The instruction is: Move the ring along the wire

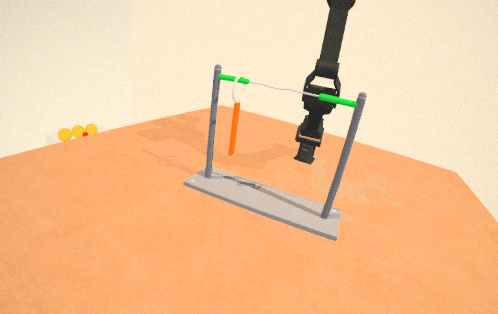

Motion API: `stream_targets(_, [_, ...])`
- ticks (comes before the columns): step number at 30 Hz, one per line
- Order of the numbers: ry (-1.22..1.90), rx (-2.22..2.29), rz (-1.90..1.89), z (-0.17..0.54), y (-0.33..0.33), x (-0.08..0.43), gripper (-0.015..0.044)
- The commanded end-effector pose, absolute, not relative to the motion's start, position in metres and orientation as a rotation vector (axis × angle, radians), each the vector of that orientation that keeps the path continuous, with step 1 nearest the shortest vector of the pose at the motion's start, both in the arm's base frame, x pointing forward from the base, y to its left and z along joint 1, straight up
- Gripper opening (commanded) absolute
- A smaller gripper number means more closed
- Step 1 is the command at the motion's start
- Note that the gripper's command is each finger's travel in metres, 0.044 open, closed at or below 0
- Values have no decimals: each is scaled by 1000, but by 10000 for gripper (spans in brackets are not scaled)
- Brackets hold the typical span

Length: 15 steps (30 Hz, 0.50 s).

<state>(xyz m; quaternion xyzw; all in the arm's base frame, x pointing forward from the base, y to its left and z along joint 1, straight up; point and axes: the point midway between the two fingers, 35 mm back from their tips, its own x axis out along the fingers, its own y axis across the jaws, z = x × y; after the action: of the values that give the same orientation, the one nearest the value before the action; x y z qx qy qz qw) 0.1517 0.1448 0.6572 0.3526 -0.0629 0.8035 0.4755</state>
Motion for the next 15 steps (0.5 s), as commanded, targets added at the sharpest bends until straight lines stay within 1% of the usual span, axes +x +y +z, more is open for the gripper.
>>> stream_targets(1, [-157,863,1968,657,145,151,374])
stream_targets(4, [-200,874,2017,660,142,135,295])
stream_targets(9, [-262,915,2131,669,133,91,164])
stream_targets(15, [-331,1011,2346,678,99,8,160])
